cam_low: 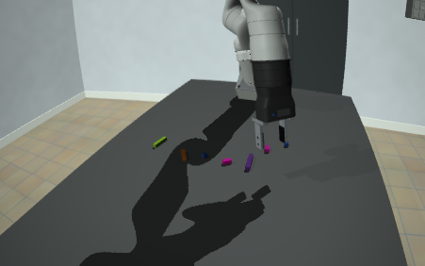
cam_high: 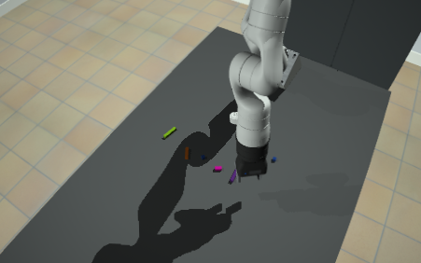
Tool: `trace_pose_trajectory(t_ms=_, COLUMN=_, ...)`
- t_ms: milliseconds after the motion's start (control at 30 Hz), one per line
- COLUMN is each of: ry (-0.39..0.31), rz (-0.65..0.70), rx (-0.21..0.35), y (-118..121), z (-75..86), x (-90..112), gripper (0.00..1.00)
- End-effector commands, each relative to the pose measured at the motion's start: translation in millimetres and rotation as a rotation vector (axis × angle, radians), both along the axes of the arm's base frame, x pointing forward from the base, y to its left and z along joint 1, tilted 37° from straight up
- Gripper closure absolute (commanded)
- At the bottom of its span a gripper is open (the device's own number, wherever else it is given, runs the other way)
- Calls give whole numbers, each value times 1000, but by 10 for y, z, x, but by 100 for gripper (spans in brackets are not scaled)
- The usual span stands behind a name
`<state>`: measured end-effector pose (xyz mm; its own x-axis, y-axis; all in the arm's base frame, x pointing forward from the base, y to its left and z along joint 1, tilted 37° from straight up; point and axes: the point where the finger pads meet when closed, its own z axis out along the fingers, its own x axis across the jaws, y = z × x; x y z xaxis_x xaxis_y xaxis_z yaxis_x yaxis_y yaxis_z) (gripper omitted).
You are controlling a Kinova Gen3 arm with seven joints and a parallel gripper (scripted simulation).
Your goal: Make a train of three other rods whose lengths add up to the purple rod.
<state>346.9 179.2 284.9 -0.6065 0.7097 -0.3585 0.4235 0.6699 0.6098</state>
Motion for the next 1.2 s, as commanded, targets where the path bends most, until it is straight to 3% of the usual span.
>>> trace_pose_trajectory(t_ms=0, ry=-8, rz=-30, rx=-11, y=-84, z=27, x=52, gripper=0)
trace_pose_trajectory(t_ms=1167, ry=18, rz=-20, rx=-63, y=-29, z=-98, x=-34, gripper=0)
